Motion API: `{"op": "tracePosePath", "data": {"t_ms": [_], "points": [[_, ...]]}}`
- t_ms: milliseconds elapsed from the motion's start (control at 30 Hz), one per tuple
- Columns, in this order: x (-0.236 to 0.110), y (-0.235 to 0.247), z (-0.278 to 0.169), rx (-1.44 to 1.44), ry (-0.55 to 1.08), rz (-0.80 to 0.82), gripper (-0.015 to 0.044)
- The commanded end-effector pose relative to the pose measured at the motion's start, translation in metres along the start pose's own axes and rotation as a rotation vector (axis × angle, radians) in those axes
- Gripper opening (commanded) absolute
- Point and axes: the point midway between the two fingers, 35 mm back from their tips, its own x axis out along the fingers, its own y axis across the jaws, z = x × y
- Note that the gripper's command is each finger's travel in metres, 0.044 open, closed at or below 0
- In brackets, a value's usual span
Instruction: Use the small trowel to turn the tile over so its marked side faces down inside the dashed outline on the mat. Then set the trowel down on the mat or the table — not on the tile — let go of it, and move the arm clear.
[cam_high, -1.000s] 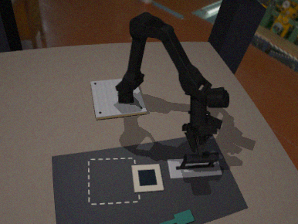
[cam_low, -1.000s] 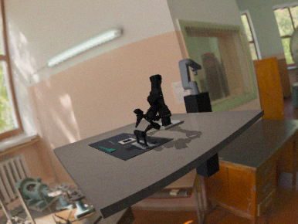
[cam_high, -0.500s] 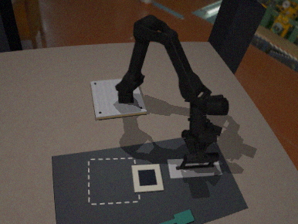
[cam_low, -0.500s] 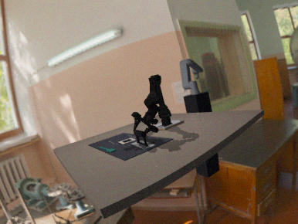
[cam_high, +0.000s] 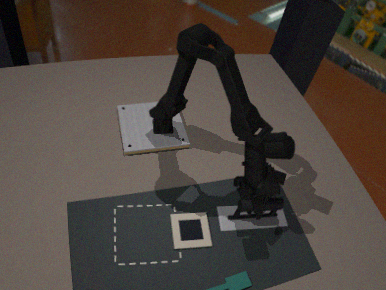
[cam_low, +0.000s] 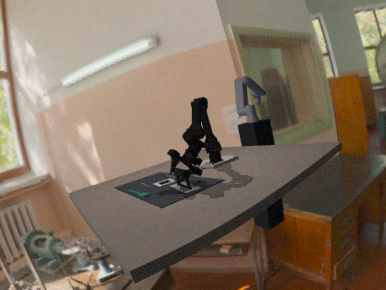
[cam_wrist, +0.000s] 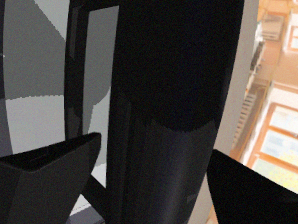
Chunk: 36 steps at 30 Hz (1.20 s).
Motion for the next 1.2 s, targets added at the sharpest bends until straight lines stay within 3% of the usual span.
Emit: {"op": "tracePosePath", "data": {"t_ms": [0,167,867,1167], "points": [[0.003,0.001,0.0,-0.007,-0.003,0.004,0.0274],[0.003,0.001,0.0,-0.007,-0.003,0.004,0.0142],[0.003,0.001,0.0,-0.007,-0.003,0.004,0.0003],[-0.022,-0.031,0.001,-0.006,-0.001,0.003,0.0]]}}
